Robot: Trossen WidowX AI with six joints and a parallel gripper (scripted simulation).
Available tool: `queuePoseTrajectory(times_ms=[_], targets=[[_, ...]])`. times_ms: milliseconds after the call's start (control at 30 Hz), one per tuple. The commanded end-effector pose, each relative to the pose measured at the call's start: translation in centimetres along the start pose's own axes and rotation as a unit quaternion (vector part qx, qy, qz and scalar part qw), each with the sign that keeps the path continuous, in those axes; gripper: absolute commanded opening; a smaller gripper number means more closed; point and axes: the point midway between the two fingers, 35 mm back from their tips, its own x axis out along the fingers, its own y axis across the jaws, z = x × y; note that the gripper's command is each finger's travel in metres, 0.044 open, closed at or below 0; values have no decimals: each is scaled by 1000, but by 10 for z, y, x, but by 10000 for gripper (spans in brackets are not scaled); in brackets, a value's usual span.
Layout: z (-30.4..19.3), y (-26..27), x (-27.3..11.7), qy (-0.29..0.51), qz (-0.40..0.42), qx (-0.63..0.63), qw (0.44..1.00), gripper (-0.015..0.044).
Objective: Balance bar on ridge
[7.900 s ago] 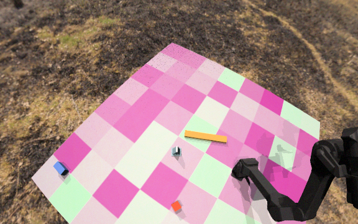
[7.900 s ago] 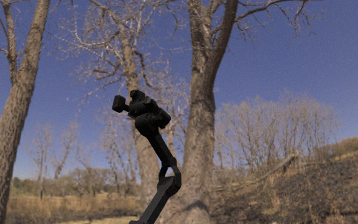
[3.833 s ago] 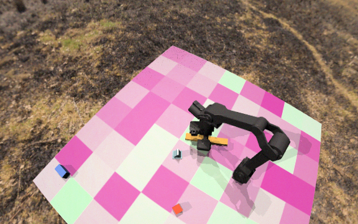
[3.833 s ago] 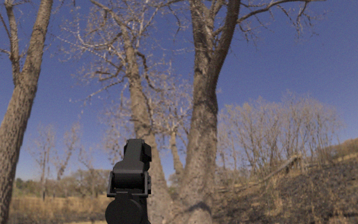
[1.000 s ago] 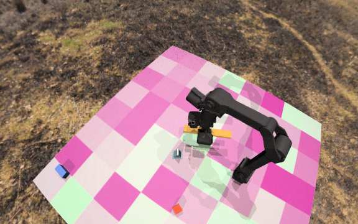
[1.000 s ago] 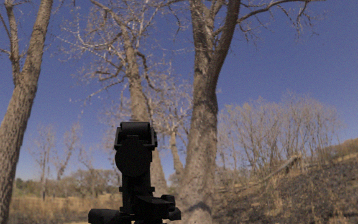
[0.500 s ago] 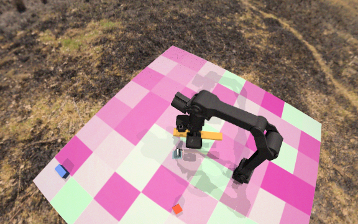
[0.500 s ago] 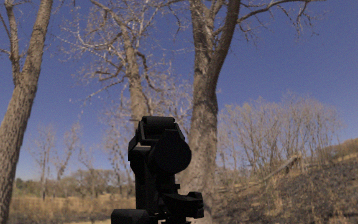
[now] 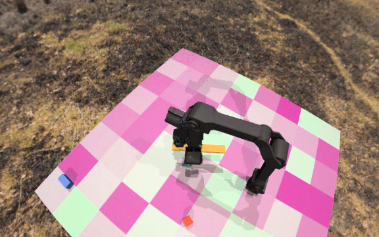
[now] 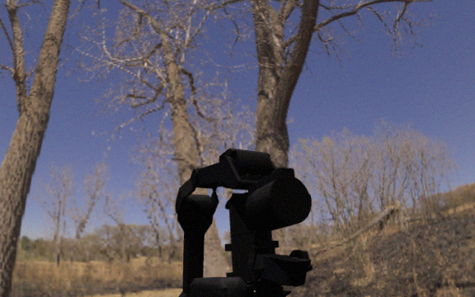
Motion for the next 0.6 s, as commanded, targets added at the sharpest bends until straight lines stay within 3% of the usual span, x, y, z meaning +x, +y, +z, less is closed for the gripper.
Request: queuePoseTrajectory(times_ms=[0, 567], targets=[[14, 12, -1, -2, 2, -4, 1000, 0], [41, 40, 5, -3, 3, -18, 1000, 0]])
